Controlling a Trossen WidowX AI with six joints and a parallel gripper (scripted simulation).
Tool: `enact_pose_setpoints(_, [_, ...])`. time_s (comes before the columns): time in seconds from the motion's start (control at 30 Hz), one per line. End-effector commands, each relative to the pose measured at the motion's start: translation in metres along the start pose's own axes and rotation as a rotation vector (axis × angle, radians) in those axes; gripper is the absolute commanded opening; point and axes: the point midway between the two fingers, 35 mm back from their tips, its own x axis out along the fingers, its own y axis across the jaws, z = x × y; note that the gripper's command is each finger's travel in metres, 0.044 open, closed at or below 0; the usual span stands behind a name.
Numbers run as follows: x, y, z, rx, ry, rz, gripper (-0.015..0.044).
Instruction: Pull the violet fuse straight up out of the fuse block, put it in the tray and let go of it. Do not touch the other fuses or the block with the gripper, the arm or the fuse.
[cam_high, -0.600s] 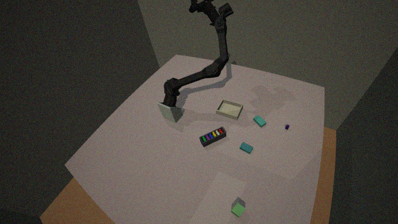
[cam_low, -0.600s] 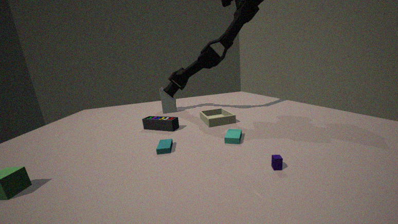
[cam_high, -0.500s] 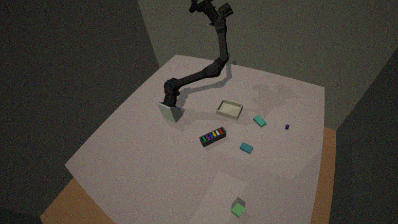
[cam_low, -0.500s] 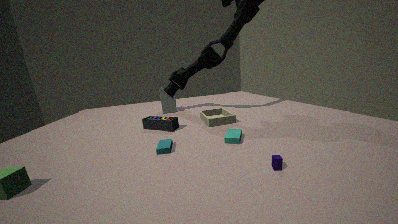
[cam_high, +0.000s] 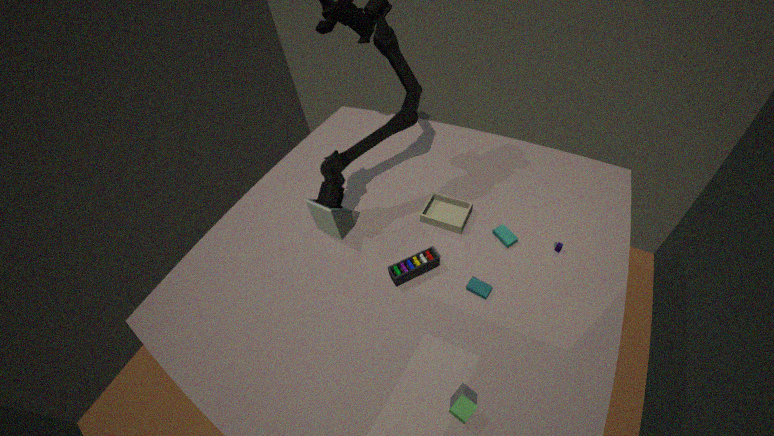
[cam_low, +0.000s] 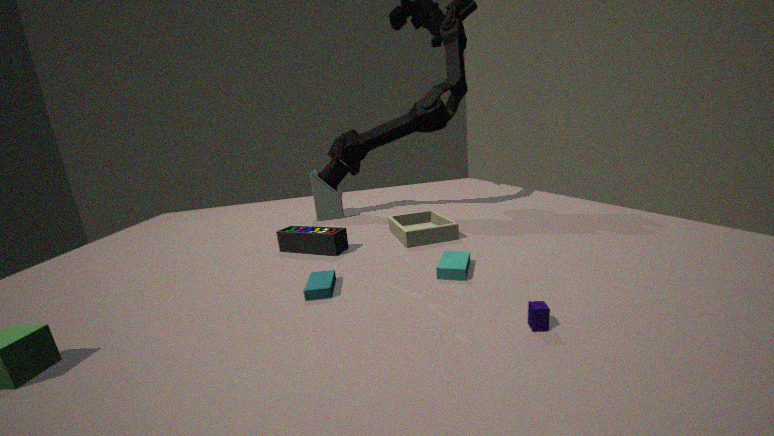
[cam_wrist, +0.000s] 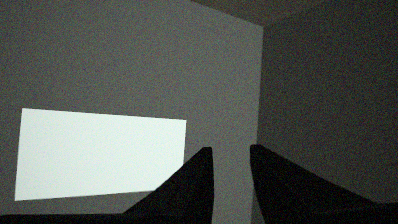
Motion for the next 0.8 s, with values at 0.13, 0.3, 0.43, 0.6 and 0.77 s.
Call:
enact_pose_setpoints(0.13, [0.066,-0.078,-0.032,-0.071,0.288,-0.211,0.0070])
enact_pose_setpoints(0.3, [0.094,-0.130,-0.075,-0.158,0.491,-0.316,0.0070])
enact_pose_setpoints(0.43, [0.107,-0.174,-0.119,-0.207,0.671,-0.390,0.0070])
enact_pose_setpoints(0.6, [0.105,-0.227,-0.182,-0.255,0.898,-0.466,0.0070])
enact_pose_setpoints(0.77, [0.084,-0.277,-0.240,-0.344,1.128,-0.541,0.0070])
